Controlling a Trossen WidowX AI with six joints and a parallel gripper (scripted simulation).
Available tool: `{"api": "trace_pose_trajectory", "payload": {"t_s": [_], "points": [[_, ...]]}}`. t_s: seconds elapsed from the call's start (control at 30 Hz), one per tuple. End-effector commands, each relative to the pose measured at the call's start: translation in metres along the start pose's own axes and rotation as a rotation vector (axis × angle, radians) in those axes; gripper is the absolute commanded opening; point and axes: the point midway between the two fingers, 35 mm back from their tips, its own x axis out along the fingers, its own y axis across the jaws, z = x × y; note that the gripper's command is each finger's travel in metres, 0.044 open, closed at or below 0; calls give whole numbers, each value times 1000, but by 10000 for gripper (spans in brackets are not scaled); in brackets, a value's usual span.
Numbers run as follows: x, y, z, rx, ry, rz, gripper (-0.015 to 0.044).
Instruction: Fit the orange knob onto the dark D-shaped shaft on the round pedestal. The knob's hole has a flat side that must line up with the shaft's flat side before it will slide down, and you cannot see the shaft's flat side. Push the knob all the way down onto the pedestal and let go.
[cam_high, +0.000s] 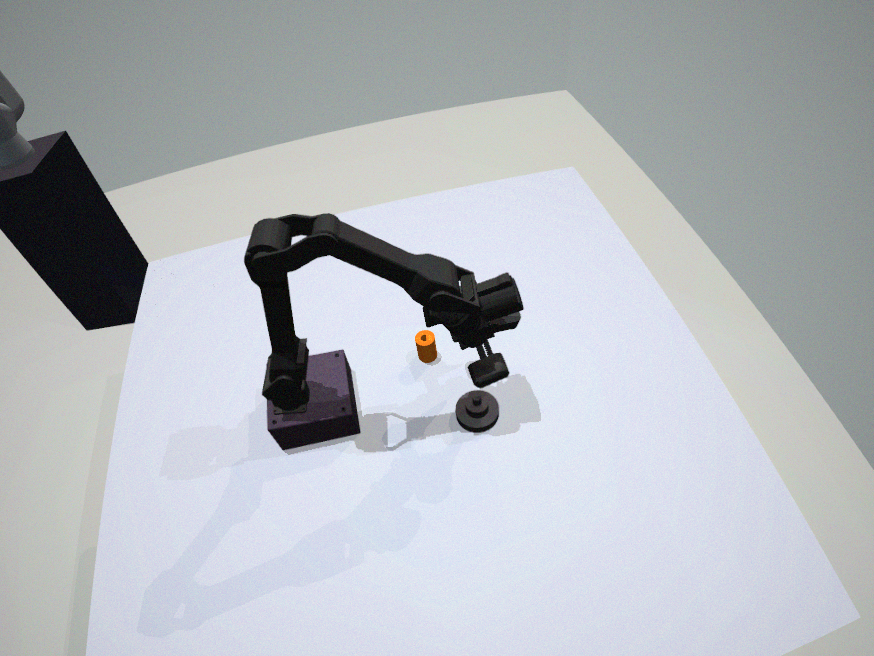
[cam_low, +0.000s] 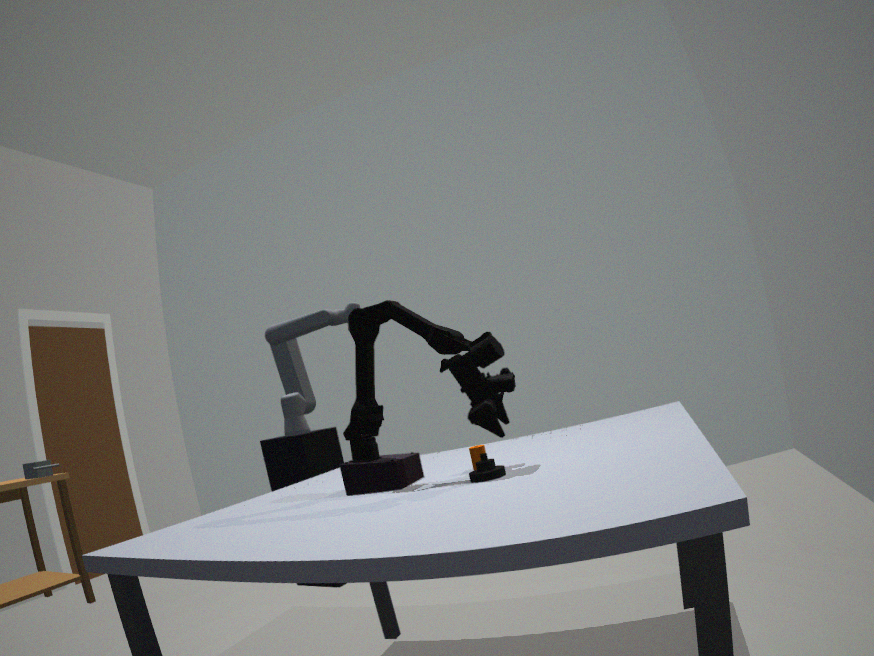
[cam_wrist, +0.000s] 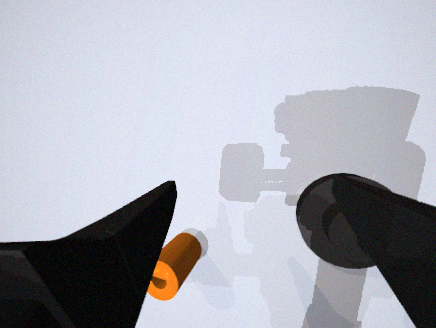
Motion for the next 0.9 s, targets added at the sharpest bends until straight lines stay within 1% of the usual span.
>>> {"api": "trace_pose_trajectory", "payload": {"t_s": [0.0, 0.2, 0.47, 0.5, 0.6, 0.77, 0.87], "points": [[-13, 59, -37, 80, 192, -90, 440], [-36, 103, -78, 113, 329, -232, 440], [-37, 106, -81, 113, 334, -240, 440], [-35, 105, -82, 113, 334, -240, 440], [-8, 99, -92, 113, 334, -240, 440], [-4, 98, -93, 113, 334, -240, 440], [7, 96, -99, 113, 334, -240, 440]]}}
